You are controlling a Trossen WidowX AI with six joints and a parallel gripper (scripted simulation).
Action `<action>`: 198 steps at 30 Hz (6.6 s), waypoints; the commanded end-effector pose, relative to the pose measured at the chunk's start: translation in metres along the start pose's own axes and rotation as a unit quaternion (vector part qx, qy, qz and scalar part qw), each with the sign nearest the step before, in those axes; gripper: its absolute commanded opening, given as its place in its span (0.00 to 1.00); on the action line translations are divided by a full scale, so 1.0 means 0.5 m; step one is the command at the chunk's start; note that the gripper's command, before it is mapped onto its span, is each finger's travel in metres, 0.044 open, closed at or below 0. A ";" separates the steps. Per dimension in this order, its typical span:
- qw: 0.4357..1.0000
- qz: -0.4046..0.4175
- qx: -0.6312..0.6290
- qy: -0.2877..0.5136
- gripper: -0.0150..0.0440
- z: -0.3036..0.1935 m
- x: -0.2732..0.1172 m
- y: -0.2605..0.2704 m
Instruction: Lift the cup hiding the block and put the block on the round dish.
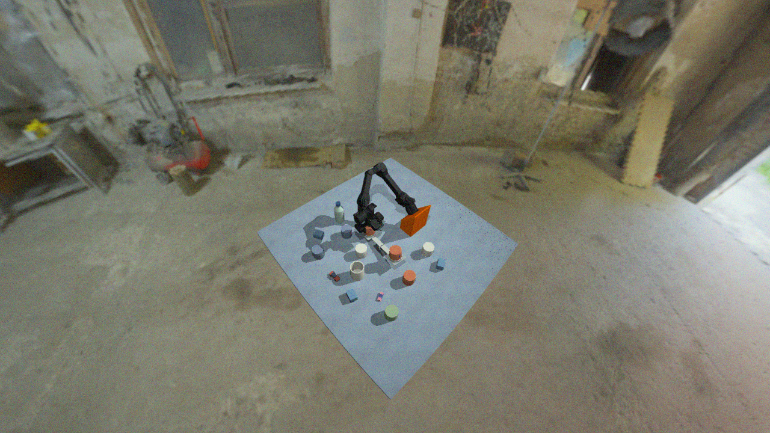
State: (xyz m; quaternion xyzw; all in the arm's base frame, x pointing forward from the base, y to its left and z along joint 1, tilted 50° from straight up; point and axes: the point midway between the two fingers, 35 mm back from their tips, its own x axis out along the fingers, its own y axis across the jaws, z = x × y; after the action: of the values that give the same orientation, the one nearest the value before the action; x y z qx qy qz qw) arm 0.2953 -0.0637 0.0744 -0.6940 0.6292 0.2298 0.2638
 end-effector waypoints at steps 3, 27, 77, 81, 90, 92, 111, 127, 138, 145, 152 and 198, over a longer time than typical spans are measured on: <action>1.000 -0.006 0.001 -0.003 0.25 0.003 -0.021 -0.009; 1.000 -0.006 0.001 -0.008 0.25 0.009 -0.080 -0.016; 1.000 -0.005 0.000 -0.006 0.25 0.007 -0.207 -0.009; 1.000 -0.004 0.000 -0.005 0.25 0.006 -0.217 -0.008; 1.000 -0.004 0.001 -0.003 0.25 0.003 -0.240 -0.003; 1.000 -0.004 0.001 -0.002 0.25 0.002 -0.245 -0.002; 1.000 0.000 -0.002 0.003 0.25 -0.001 -0.240 0.002; 1.000 0.000 -0.002 0.003 0.25 -0.001 -0.240 0.002; 1.000 0.000 -0.002 0.003 0.25 -0.001 -0.240 0.002; 1.000 0.000 -0.002 0.003 0.25 -0.001 -0.240 0.002; 1.000 0.000 -0.002 0.002 0.25 -0.003 -0.239 0.002; 1.000 -0.005 0.001 0.004 0.25 -0.348 -0.010 0.289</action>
State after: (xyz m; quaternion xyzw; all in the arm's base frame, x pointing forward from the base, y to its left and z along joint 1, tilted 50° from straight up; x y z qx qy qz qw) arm 0.1484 -0.1771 0.2054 -0.6969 0.6289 0.2221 0.2635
